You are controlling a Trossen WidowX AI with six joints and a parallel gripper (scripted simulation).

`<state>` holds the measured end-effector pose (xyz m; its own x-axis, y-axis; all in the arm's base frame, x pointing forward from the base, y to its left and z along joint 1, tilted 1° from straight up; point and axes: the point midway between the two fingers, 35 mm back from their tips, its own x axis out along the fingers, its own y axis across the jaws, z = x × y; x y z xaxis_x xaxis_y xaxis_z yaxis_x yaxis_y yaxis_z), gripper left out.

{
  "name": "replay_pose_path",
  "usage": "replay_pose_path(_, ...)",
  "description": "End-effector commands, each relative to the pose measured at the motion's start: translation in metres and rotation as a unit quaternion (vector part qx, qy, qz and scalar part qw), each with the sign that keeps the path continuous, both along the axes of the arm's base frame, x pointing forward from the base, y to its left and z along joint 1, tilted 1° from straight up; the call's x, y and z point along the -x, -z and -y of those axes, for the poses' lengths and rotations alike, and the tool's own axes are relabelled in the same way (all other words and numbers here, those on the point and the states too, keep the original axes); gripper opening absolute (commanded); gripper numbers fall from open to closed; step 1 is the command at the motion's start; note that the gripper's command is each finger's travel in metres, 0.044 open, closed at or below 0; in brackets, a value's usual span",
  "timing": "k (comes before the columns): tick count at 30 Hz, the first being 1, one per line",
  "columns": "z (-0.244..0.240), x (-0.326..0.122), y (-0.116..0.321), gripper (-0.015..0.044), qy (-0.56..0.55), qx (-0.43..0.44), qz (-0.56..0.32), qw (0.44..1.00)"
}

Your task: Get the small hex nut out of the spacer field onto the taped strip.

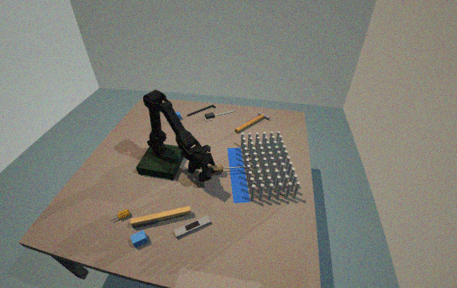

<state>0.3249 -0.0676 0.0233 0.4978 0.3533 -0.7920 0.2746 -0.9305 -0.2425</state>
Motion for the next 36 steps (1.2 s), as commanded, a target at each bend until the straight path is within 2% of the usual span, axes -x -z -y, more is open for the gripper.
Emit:
replay_pose_path(1,0.000,-0.007,-0.003,0.0000,0.001,0.001,0.005,1.000)
replay_pose_path(36,-0.009,-0.036,-0.005,0.0000,0.001,0.001,0.007,1.000)
